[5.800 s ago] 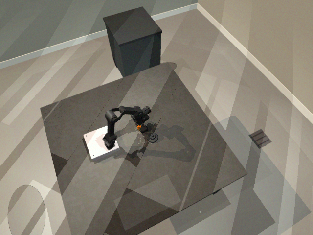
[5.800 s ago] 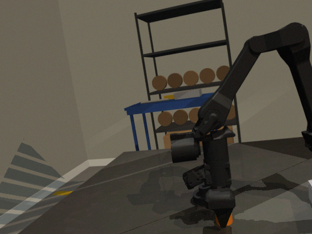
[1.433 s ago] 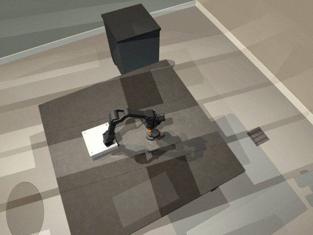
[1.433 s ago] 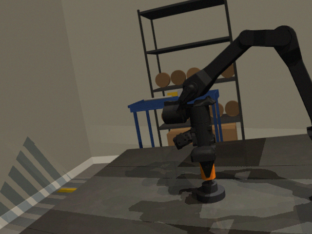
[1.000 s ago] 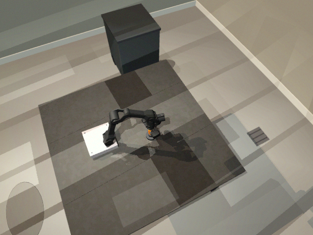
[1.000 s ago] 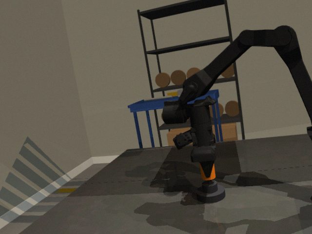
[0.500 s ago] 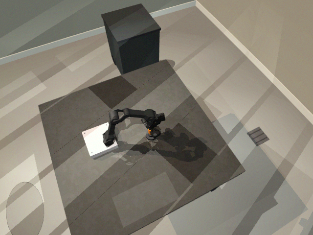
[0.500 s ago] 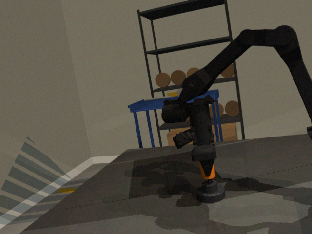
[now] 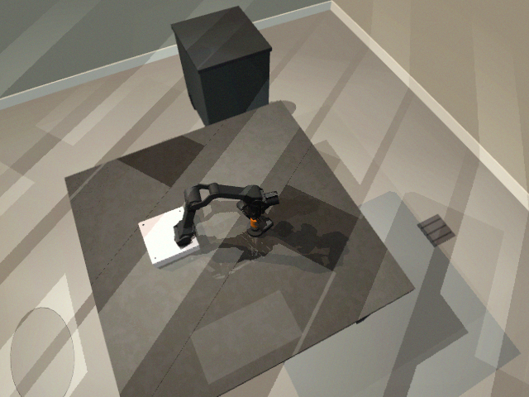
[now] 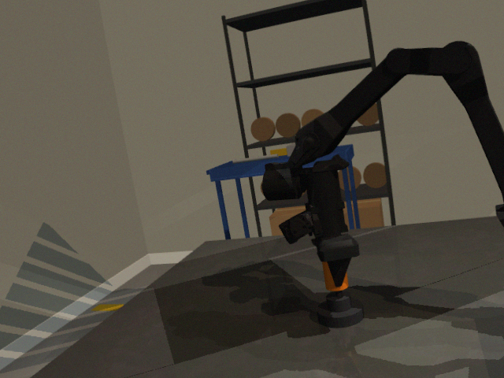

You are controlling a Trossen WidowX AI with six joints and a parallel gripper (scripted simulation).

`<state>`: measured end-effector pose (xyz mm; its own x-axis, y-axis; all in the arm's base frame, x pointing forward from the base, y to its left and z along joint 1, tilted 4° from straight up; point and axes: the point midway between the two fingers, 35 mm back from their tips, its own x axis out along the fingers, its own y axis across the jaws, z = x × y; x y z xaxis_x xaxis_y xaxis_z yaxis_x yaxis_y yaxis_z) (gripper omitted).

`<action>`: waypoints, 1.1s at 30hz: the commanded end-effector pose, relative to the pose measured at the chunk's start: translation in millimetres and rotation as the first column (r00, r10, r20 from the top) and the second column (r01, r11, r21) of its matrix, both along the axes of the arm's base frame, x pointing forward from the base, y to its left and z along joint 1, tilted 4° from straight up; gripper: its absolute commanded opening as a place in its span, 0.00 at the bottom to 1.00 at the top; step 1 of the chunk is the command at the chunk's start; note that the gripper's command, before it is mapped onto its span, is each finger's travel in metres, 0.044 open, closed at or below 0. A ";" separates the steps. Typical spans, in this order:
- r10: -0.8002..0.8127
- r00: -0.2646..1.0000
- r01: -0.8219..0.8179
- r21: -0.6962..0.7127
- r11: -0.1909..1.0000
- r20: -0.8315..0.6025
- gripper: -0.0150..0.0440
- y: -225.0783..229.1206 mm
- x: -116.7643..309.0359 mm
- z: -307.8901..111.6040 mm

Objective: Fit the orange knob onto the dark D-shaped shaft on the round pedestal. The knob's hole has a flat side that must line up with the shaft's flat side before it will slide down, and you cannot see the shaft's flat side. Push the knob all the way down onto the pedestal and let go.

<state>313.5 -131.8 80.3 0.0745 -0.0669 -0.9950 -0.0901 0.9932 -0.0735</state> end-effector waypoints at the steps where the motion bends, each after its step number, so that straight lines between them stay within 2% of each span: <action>1: 0.005 1.000 -0.005 0.003 1.000 0.002 0.25 0.6 0.7 -0.1; 18: 0.005 1.000 -0.005 0.003 1.000 0.002 0.25 -0.1 1.2 4.6; 25: 0.202 0.979 -0.202 -0.011 0.979 -0.012 0.25 0.2 1.0 2.3; 33: 0.212 0.977 -0.212 -0.011 0.977 -0.013 0.25 0.4 0.5 -0.4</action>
<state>313.6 -131.9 80.8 0.0747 -0.0669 -0.9950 -0.2913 0.9528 -0.0860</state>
